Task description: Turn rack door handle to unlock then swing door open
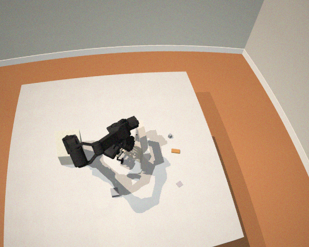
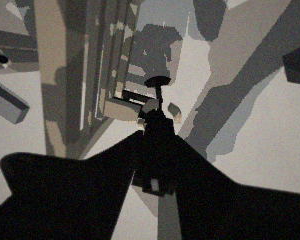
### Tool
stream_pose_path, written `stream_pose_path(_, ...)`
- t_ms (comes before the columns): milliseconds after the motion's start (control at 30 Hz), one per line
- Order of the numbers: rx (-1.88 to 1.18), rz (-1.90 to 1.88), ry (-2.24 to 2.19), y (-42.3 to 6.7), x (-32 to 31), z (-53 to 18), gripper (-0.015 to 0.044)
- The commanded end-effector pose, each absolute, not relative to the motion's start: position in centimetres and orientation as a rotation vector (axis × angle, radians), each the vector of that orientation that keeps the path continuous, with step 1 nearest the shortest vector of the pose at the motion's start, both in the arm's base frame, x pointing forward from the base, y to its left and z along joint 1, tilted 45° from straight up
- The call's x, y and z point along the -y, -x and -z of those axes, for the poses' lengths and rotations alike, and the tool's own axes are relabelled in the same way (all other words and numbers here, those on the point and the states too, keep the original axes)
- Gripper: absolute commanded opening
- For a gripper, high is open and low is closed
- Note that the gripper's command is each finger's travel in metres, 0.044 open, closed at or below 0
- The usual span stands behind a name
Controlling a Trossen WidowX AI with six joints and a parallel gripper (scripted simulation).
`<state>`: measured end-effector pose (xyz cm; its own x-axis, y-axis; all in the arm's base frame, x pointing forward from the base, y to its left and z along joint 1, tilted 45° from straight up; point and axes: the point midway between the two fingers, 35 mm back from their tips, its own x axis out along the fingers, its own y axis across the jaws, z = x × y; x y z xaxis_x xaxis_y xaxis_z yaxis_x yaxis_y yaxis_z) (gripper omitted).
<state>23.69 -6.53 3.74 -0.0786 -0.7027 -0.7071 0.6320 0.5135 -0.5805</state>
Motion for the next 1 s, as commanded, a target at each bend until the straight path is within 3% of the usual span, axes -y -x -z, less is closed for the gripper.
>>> stream_pose_path(0, -1.264, 1.054, 0.135, -23.5, 7.0, -4.3, 0.0015)
stream_pose_path(967, -1.467, 0.786, 0.447, -22.6, 10.5, -7.8, 0.0015)
